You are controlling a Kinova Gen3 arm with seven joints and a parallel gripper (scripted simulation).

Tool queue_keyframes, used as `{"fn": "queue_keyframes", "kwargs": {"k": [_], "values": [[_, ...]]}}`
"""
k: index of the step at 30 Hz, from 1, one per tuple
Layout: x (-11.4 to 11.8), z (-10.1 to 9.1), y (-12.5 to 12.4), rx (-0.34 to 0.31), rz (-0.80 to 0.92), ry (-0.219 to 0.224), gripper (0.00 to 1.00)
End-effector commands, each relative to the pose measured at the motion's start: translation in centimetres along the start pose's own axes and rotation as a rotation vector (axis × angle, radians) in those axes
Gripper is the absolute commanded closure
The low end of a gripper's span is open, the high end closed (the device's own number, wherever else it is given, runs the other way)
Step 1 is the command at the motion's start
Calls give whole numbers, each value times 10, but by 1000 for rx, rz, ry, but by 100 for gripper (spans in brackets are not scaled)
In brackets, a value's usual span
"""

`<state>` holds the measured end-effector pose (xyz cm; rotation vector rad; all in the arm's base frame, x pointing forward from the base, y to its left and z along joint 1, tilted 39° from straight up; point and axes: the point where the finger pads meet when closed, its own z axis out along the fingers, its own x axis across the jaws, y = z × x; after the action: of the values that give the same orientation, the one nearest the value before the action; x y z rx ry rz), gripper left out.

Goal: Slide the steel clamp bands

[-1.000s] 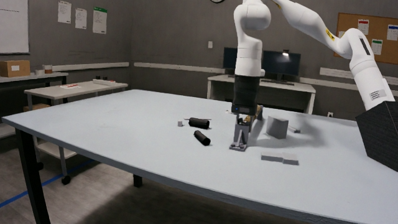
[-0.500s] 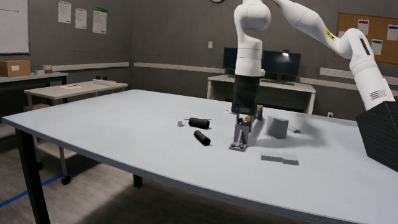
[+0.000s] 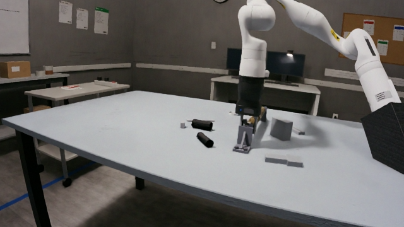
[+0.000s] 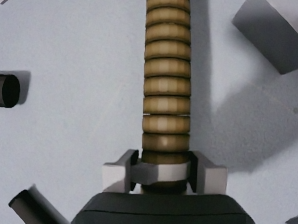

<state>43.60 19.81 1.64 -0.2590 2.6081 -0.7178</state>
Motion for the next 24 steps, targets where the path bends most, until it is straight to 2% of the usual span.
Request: {"fn": "queue_keyframes", "kwargs": {"k": [1,24], "values": [[-2,-2,-4,0,3,-4,25],[-2,-2,-37,0,3,-4,25]]}}
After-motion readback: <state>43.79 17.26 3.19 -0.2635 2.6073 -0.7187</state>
